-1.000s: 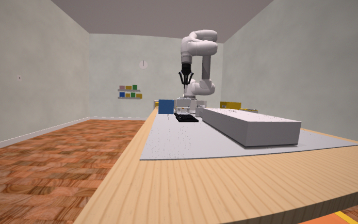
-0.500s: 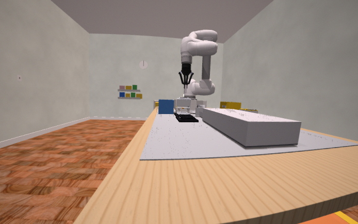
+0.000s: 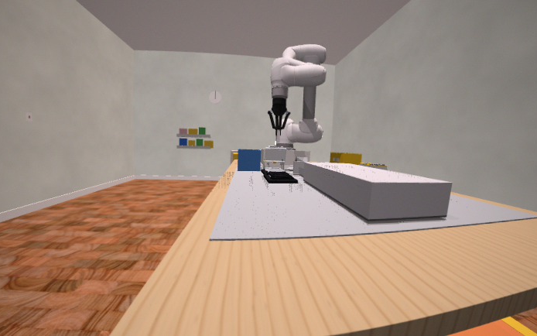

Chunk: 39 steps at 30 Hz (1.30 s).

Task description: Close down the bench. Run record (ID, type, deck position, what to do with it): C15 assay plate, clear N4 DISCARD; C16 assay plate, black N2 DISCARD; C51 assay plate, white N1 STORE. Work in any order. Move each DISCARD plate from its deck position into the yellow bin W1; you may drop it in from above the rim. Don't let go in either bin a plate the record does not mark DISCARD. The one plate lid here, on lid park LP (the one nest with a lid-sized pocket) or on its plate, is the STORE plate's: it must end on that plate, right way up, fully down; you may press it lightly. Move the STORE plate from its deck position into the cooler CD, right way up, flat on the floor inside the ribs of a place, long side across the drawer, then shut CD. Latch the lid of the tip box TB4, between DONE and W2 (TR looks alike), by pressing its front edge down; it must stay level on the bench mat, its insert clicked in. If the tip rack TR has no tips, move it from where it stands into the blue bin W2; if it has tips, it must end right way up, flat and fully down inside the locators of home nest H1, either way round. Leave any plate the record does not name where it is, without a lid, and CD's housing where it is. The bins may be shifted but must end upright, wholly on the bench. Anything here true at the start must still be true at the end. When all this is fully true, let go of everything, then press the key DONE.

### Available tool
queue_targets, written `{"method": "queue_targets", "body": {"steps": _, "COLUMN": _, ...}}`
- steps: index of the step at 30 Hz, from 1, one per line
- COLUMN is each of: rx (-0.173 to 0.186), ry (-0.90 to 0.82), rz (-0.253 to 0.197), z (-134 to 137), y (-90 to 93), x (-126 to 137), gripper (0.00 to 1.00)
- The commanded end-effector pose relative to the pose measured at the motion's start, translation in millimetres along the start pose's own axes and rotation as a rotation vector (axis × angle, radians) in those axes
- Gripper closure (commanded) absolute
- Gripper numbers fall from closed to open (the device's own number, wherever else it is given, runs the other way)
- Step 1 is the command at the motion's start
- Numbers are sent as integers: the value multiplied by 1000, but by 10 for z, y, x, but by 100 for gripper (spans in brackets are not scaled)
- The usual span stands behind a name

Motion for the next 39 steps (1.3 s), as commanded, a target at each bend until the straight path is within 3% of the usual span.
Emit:
{"method": "queue_targets", "body": {"steps": 1, "rx": 0, "ry": 0, "rz": -2, "z": 22, "y": 94, "x": 21, "gripper": 100}}
{"method": "queue_targets", "body": {"steps": 31, "rx": 0, "ry": 0, "rz": -2, "z": 22, "y": 524, "x": 22, "gripper": 100}}
{"method": "queue_targets", "body": {"steps": 39, "rx": 0, "ry": 0, "rz": -2, "z": 22, "y": 524, "x": 22, "gripper": 100}}
Point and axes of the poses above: the point where the finger pads meet when closed, its own y axis out along the fingers, its own z axis across the jaws, x = y × z, the point moved 7 cm from there along -y, back along the fingers, and after that the axes turned 8 degrees about -y, right-handed, at the moved point
